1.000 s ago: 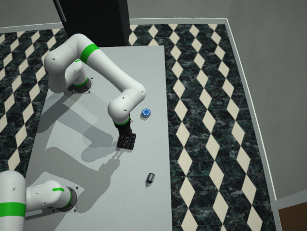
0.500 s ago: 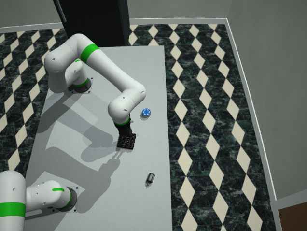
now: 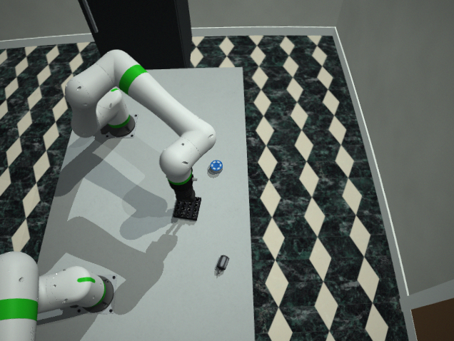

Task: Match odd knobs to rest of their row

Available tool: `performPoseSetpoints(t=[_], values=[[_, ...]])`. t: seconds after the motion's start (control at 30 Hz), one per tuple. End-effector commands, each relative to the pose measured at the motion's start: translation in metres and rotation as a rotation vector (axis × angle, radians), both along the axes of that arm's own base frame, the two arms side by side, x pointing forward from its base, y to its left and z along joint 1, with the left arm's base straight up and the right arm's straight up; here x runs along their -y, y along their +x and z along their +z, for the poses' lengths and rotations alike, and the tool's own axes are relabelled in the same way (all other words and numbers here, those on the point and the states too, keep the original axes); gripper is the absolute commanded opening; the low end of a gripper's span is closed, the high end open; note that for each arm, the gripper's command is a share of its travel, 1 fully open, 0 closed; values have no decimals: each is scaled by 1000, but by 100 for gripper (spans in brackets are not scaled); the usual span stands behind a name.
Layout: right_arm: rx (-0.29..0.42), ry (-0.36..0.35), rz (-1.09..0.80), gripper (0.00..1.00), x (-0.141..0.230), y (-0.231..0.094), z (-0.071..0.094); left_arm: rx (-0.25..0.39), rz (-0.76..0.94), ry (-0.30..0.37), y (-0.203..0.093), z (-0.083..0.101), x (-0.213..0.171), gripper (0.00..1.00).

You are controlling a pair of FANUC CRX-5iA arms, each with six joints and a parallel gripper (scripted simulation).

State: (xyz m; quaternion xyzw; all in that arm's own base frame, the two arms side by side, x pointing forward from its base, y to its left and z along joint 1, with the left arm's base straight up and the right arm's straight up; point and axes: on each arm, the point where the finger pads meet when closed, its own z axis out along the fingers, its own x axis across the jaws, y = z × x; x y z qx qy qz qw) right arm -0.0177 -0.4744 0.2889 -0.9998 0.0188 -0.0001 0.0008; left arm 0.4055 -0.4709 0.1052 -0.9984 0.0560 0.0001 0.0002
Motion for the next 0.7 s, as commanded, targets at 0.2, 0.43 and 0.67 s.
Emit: performPoseSetpoints(t=[0.2,0.43,0.67], values=[[0,-2,0,100,0,0,1,1,0,-2,0,1,1,46],[0,-2,0,100,0,0,1,1,0,-2,0,0,1,46],[0,-2,0,100,0,0,1,1,0,-2,0,-4,1,46]])
